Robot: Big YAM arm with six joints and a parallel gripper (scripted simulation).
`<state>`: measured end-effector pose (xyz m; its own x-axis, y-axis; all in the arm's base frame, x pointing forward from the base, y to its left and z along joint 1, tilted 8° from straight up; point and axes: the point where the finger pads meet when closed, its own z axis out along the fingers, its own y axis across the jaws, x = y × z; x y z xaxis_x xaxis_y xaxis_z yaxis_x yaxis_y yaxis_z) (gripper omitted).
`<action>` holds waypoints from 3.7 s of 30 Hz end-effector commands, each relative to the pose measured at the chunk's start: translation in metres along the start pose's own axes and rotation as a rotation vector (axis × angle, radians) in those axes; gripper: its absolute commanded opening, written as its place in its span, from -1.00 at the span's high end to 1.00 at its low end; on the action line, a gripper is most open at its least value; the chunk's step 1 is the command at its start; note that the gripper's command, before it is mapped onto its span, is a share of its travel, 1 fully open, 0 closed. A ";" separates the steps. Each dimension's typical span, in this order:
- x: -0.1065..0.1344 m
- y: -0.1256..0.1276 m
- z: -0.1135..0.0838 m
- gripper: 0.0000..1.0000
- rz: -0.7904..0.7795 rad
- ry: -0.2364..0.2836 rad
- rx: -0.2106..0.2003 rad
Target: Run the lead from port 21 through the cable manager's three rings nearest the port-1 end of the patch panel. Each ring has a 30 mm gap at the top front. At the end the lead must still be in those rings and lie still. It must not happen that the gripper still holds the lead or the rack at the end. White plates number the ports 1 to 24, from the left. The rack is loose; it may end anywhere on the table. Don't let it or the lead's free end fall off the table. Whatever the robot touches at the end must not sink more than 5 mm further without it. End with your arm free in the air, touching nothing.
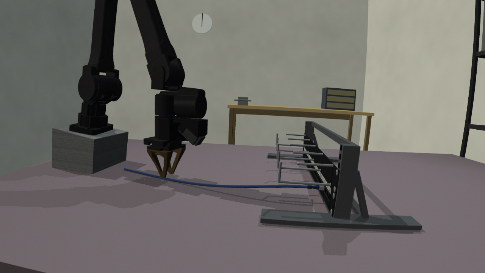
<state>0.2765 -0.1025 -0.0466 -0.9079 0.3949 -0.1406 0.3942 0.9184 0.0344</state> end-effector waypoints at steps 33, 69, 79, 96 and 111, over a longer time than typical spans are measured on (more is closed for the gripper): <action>-0.003 0.002 0.005 0.35 -0.002 -0.011 0.003; -0.003 0.002 0.013 0.35 -0.002 -0.011 0.003; -0.003 0.002 0.013 0.35 -0.002 -0.012 0.003; -0.003 0.002 0.013 0.35 -0.002 -0.012 0.003; -0.003 0.002 0.013 0.35 -0.002 -0.012 0.003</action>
<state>0.2785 -0.1030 -0.0569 -0.9076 0.3949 -0.1425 0.3941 0.9184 0.0345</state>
